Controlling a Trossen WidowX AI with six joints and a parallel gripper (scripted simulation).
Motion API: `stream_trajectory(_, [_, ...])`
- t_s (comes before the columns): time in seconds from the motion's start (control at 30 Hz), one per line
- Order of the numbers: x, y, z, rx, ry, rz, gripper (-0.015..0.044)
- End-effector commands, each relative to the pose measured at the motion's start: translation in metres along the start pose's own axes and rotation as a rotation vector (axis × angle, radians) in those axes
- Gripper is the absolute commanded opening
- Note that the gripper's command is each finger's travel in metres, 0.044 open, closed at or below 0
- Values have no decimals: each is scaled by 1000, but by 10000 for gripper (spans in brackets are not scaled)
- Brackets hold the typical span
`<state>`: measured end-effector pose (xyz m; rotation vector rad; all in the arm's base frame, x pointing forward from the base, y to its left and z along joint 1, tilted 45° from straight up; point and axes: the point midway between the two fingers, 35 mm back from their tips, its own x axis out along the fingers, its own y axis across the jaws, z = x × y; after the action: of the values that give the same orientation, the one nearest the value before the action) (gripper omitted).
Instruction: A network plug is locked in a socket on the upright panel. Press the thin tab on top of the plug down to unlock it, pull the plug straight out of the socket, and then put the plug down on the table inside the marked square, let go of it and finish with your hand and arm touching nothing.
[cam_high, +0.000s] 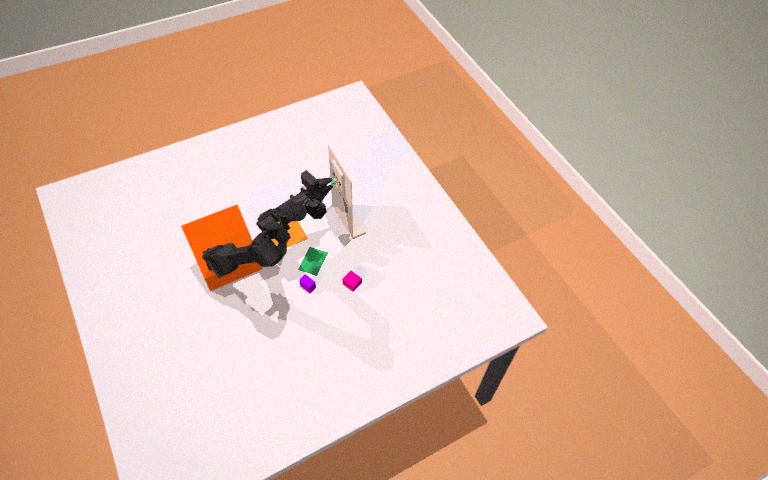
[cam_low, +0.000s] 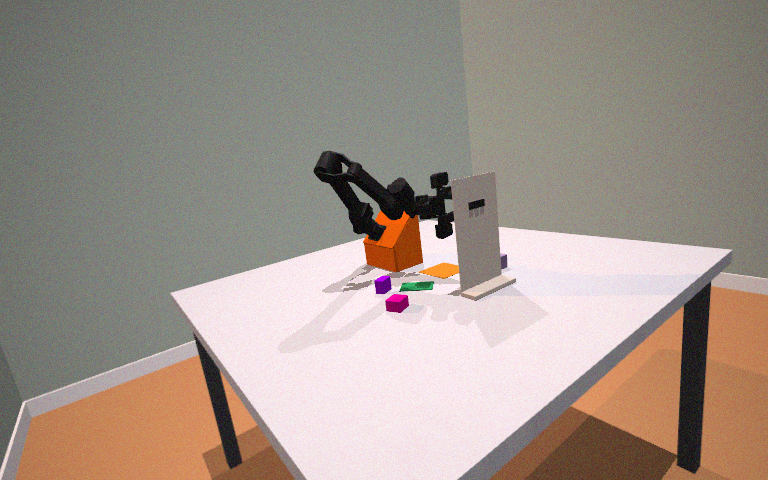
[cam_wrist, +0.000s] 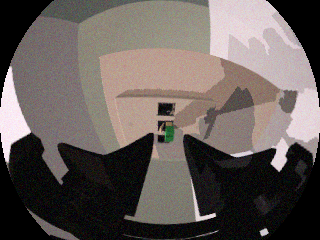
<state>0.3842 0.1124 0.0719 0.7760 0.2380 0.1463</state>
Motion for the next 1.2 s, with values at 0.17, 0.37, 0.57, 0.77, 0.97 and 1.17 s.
stream_trajectory(0.17, [12,1,5,-3,-3,5,156])
stream_trajectory(0.37, [12,1,5,-3,-3,5,116])
stream_trajectory(0.57, [12,1,5,-3,-3,5,76])
stream_trajectory(0.77, [12,1,5,-3,-3,5,36])
stream_trajectory(0.97, [12,1,5,-3,-3,5,0])
stream_trajectory(1.17, [10,1,4,-3,-3,5,0])
